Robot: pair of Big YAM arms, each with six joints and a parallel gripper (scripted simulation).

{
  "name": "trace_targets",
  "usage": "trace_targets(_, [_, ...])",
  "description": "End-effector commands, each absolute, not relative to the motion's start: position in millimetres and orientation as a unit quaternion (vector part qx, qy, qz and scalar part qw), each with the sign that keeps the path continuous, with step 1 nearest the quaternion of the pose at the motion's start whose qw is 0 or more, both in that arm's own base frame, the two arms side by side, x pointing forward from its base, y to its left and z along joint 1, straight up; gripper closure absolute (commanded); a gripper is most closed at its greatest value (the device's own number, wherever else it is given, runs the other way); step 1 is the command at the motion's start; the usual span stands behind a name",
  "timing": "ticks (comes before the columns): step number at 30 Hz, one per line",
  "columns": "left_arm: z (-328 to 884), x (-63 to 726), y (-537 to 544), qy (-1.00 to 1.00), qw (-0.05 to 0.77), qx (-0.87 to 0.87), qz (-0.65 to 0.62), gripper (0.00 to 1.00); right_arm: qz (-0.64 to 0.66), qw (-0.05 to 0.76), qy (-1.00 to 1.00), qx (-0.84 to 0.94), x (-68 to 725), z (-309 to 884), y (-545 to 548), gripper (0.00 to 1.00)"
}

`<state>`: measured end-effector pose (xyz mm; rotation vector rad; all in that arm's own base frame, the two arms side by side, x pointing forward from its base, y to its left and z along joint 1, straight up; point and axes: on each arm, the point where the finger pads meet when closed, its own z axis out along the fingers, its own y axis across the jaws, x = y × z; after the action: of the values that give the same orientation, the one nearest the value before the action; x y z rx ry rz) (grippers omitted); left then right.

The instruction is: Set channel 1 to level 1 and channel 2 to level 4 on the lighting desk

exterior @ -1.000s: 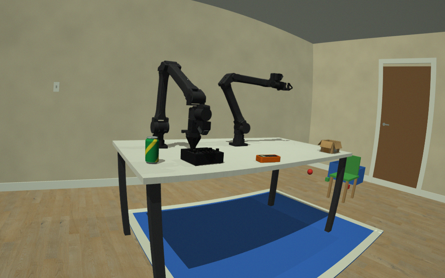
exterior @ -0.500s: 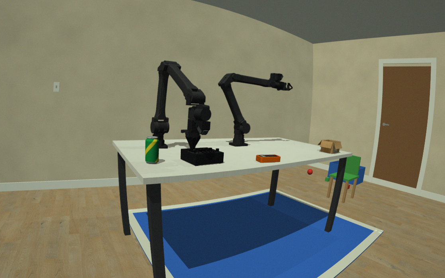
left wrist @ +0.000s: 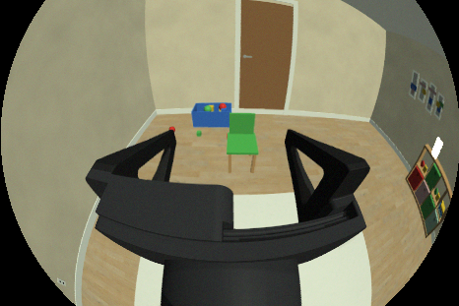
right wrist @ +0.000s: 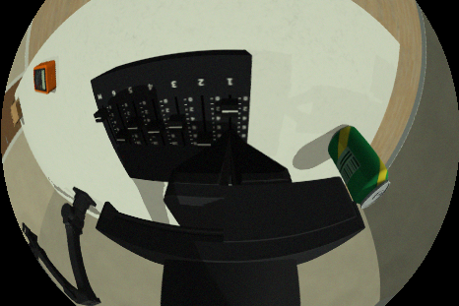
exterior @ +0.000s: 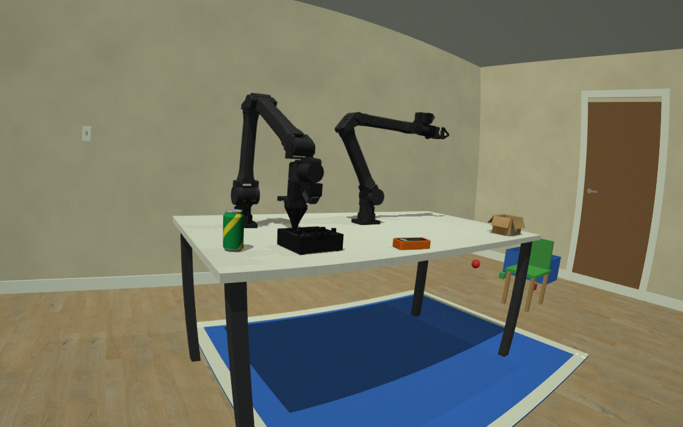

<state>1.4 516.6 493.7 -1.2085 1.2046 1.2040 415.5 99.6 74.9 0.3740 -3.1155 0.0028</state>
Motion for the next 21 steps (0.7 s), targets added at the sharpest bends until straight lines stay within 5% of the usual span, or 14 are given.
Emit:
trace_targets(1, [532,-2,522,0.482,0.514,-0.48,0.523,0.0,-0.004,-0.033,-0.992,0.12,439,109,102,1.0])
trace_targets(21, [532,-2,522,0.482,0.514,-0.48,0.523,0.0,-0.003,-0.019,-0.993,0.12,431,117,100,1.0])
